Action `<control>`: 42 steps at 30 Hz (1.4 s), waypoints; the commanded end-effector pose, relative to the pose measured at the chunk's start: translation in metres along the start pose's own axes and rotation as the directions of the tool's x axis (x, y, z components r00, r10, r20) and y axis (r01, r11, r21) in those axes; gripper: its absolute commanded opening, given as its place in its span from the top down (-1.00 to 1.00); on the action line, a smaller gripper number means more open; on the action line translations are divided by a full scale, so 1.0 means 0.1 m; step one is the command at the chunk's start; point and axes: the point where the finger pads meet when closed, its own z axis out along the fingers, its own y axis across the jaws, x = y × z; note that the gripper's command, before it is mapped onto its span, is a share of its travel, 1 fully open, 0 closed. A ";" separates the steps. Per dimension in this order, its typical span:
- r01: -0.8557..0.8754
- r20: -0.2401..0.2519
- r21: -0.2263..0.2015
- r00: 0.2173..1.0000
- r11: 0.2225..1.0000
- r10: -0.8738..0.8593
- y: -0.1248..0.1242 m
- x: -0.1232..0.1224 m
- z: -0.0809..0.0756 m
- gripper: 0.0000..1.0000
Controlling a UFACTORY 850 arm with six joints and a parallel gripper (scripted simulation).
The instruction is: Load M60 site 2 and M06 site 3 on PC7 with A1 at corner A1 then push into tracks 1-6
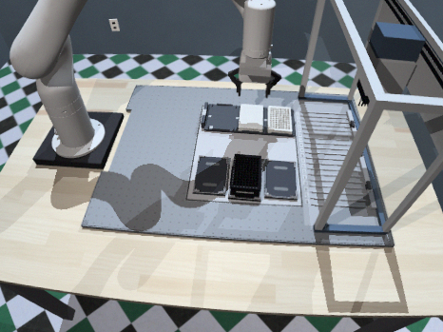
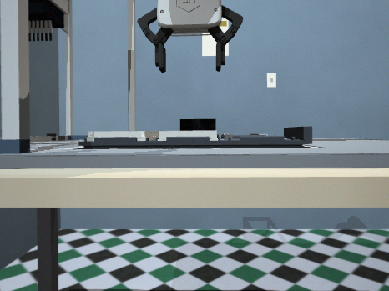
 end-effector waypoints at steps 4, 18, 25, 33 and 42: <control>0.000 0.001 0.002 1.000 1.000 0.000 -0.01 0.00 -0.09 -1.00; 0.025 0.000 0.002 1.000 1.000 -0.025 -0.01 0.15 -0.07 -1.00; 0.025 0.000 0.002 1.000 1.000 -0.025 0.00 0.50 -0.03 -1.00; 0.025 0.000 0.002 1.000 1.000 -0.025 0.00 0.79 0.00 -1.00; 0.025 0.000 0.002 1.000 1.000 -0.025 0.00 1.02 0.02 -1.00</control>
